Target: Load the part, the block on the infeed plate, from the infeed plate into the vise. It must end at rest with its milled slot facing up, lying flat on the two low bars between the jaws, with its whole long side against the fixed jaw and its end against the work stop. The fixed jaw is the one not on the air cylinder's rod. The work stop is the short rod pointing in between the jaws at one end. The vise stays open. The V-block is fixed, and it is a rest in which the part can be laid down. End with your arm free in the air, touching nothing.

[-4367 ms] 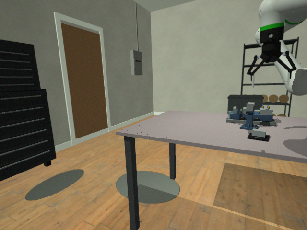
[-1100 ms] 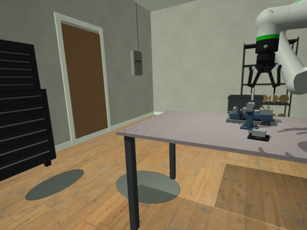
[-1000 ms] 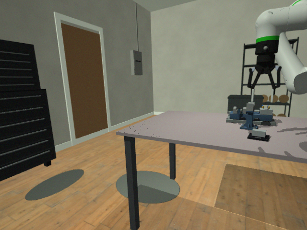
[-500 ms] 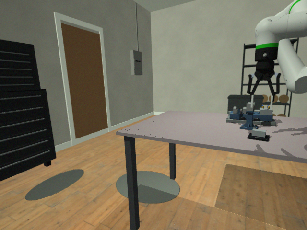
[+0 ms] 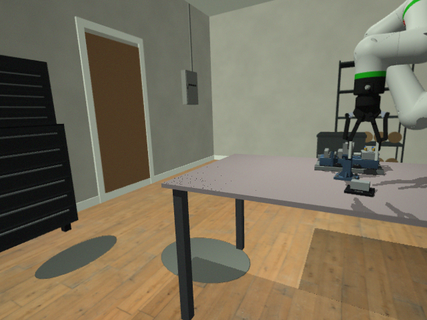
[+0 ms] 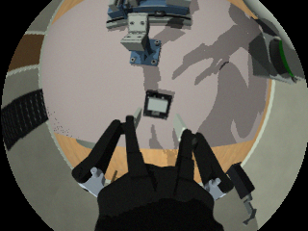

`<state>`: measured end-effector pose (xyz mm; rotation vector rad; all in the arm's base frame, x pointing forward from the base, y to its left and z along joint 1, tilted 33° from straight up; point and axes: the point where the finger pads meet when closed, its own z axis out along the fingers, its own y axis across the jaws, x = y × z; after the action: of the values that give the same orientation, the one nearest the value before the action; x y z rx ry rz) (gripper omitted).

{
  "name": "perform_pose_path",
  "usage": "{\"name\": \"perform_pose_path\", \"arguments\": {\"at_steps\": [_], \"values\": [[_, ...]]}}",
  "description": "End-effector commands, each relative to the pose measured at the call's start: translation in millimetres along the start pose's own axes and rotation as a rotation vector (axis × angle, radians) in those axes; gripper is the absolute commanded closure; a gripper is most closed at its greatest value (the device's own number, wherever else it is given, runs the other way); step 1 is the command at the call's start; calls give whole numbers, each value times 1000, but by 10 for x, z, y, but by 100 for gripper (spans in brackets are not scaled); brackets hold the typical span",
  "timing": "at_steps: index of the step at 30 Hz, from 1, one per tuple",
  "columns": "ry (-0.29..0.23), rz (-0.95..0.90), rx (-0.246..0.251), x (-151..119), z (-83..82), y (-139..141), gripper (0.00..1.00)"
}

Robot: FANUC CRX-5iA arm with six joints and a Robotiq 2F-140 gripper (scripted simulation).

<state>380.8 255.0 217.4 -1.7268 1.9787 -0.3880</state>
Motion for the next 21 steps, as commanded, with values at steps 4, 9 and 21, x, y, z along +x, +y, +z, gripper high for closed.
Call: {"name": "perform_pose_path", "arguments": {"at_steps": [4, 9, 21], "values": [[-1, 0, 0, -4, 165, -2, 49], [-1, 0, 0, -4, 270, -3, 49], [-1, 0, 0, -5, 536, -3, 49]]}}
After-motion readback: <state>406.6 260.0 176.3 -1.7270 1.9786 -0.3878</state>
